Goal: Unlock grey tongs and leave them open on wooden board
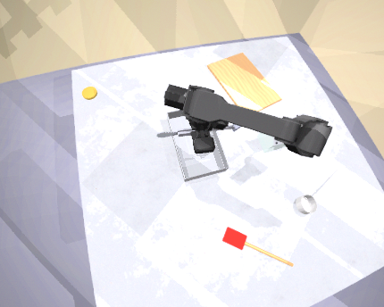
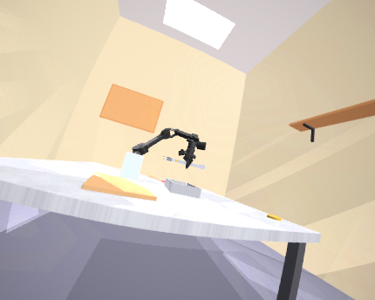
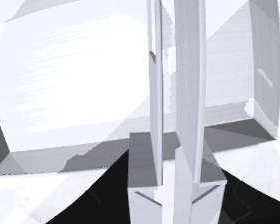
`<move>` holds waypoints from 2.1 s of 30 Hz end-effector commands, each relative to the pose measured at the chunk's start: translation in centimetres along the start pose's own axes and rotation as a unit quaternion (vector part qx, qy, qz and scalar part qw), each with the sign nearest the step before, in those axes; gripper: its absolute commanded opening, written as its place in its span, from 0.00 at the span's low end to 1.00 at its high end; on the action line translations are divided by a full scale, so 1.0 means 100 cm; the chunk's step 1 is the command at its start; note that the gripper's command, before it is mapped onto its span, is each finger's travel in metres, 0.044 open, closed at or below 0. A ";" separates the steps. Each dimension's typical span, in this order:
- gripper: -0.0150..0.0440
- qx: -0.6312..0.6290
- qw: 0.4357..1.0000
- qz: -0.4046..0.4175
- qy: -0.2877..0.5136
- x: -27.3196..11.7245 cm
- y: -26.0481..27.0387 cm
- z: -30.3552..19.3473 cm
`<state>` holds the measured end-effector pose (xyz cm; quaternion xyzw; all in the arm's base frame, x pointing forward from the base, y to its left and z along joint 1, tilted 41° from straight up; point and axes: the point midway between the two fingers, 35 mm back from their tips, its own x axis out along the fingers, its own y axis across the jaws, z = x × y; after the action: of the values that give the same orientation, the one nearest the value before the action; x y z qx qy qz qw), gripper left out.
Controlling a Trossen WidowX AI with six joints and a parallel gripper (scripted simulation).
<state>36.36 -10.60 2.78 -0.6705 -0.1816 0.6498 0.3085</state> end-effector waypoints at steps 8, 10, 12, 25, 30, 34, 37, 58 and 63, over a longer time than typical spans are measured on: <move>0.00 -0.110 0.994 0.011 -0.001 -0.004 0.065 0.014; 0.00 -0.132 0.991 0.012 -0.001 -0.005 0.076 0.018; 0.00 -0.154 0.988 0.013 -0.002 -0.006 0.087 0.022; 0.00 -0.297 0.955 0.014 -0.007 -0.007 0.153 0.053; 0.00 -0.351 0.936 0.011 -0.008 -0.006 0.176 0.068; 0.00 -0.393 0.919 0.009 -0.008 -0.004 0.194 0.081; 0.00 -0.425 0.905 0.006 -0.008 -0.003 0.206 0.091; 0.00 -0.554 0.832 0.013 -0.015 -0.012 0.256 0.146; 0.00 -0.602 0.798 0.014 -0.018 -0.015 0.272 0.170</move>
<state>16.72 -28.26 -12.54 -0.7195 -0.5166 0.4411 -0.1441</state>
